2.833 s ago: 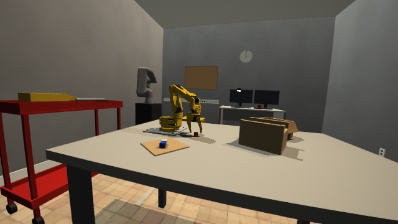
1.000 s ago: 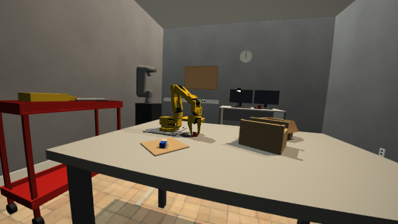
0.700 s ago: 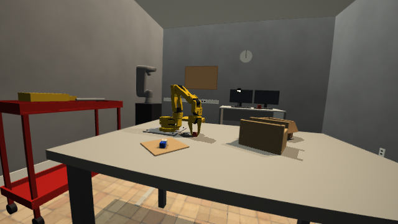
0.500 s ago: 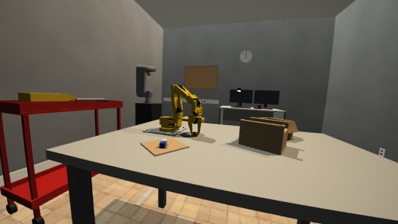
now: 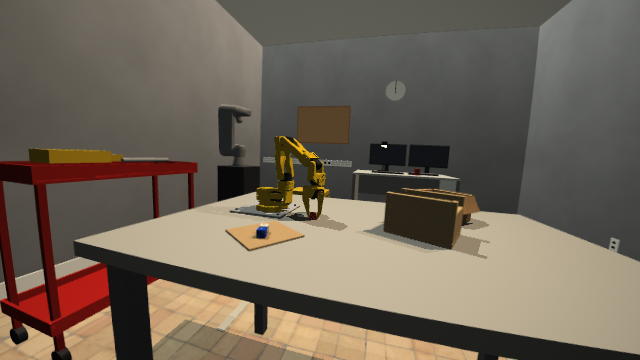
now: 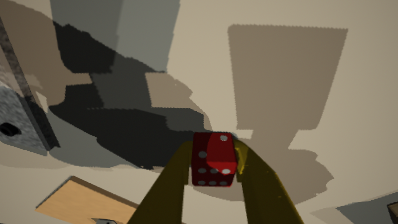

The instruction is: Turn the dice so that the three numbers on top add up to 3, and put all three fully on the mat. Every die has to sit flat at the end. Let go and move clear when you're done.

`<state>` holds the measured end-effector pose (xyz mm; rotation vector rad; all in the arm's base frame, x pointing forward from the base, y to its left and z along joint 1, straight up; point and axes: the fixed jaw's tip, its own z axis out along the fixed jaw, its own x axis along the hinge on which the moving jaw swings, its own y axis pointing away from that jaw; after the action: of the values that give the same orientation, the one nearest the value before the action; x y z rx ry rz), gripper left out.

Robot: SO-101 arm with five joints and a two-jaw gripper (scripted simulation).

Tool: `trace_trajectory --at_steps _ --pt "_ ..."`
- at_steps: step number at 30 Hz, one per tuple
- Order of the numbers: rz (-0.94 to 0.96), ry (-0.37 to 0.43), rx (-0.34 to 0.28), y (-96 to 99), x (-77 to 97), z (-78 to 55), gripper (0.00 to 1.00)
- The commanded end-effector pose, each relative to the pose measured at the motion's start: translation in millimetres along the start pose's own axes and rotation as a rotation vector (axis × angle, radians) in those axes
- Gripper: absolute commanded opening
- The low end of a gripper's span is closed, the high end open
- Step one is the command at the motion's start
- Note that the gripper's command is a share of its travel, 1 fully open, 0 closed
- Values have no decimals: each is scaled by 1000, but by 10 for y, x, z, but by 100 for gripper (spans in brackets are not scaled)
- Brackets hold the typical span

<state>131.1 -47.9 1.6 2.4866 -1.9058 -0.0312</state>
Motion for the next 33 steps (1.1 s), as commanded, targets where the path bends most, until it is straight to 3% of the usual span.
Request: trace_trajectory --at_steps 1,8,25,33 --pt "-4 1 4 -25 -5 3 0" --pt "-4 1 4 -28 0 -38 0" --pt "-4 1 4 8 6 -432 0" --pt "-4 1 5 24 1 -494 0"
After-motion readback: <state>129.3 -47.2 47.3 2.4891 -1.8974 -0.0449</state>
